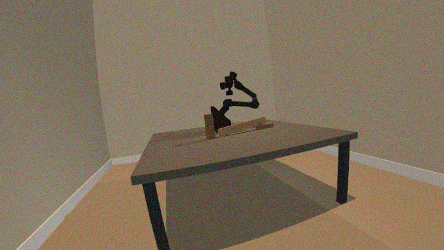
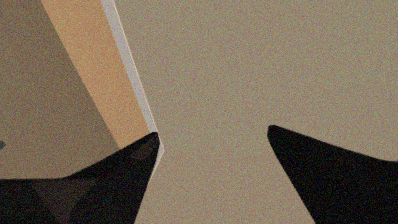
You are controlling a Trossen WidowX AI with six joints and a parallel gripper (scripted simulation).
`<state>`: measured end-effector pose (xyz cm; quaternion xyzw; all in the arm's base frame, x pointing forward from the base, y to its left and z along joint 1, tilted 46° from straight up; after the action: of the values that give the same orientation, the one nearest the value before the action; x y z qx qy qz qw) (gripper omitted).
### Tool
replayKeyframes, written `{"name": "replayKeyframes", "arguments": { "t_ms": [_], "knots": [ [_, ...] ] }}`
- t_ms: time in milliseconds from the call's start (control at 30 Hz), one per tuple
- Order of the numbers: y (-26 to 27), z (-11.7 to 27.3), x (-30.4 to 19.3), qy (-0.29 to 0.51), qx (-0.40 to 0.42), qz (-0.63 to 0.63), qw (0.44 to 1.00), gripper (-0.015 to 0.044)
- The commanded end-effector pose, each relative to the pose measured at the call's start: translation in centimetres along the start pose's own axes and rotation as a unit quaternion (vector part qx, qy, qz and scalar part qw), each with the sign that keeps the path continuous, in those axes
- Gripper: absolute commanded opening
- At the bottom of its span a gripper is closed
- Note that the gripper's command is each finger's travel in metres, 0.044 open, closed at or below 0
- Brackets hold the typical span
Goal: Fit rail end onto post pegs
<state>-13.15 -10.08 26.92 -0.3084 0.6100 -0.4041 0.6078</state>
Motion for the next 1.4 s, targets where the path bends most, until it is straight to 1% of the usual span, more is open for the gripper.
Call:
{"name": "replayKeyframes", "arguments": {
  "t_ms": [0,33,167,333,500,700,867,1000,1200,1367],
  "knots": [
    [-0.1,0.0,0.2,-0.006,-0.001,0.003,1.000,0.0426],
    [-0.2,0.2,0.8,-0.023,-0.005,0.012,1.000,0.0440],
    [-1.0,2.1,5.4,-0.156,-0.036,0.085,0.983,0.0440],
    [-0.9,6.2,10.8,-0.319,-0.072,0.181,0.927,0.0440],
    [0.5,11.7,14.9,-0.462,-0.101,0.278,0.836,0.0440],
    [4.1,18.9,17.7,-0.596,-0.119,0.385,0.694,0.0440],
    [8.3,24.5,18.0,-0.671,-0.114,0.464,0.566,0.0440],
    [10.7,27.1,17.6,-0.699,-0.109,0.505,0.496,0.0440],
    [16.8,32.6,14.8,-0.736,-0.088,0.599,0.303,0.0440],
    [22.3,35.7,11.0,-0.732,-0.051,0.665,0.139,0.0440]
  ]
}}
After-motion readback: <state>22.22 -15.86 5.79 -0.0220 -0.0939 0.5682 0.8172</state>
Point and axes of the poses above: the point midway between the two fingers, 35 mm back from their tips, its own z axis back along the fingers, its own y axis across the jaws, x = y × z, the point moved 5 cm from there along z, back along the fingers, and after that the axes turned 15 degrees about -z, right-handed, at the moved point
